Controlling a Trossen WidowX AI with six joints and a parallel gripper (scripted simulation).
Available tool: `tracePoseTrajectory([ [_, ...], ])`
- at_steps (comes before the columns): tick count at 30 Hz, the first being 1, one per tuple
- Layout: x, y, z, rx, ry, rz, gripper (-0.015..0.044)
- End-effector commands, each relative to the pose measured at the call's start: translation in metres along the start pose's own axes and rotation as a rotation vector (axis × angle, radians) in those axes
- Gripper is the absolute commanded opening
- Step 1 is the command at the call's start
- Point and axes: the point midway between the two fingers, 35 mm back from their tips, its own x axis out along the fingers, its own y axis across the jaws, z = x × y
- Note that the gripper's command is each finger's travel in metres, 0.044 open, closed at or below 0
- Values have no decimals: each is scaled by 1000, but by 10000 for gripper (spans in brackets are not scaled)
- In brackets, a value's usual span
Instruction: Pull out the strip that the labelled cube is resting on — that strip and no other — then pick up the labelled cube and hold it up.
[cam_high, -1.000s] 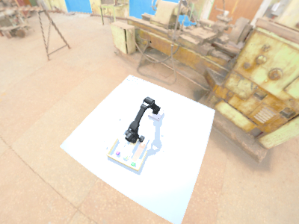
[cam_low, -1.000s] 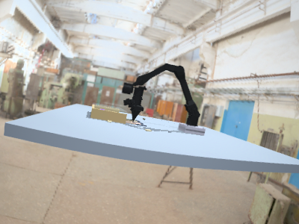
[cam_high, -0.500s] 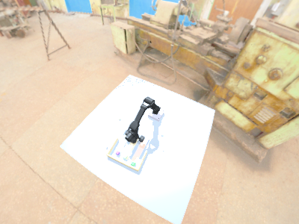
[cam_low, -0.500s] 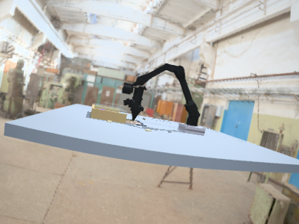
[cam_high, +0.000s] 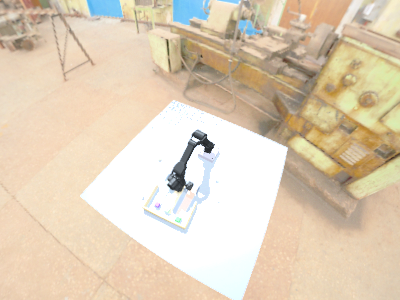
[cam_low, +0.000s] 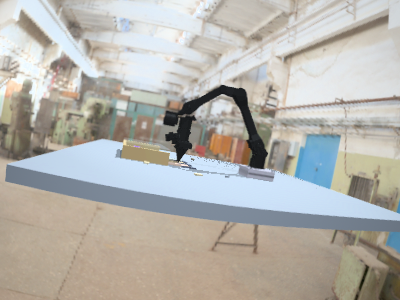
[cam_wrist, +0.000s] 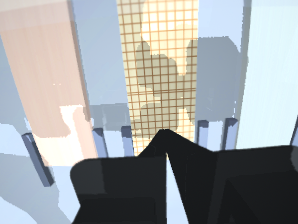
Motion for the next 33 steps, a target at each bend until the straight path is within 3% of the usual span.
tracePoseTrajectory([
  [1, 2, 1, 0, -3, -1, 4, 0],
  [33, 4, -1, -35, -3, 2, 3, 0],
])
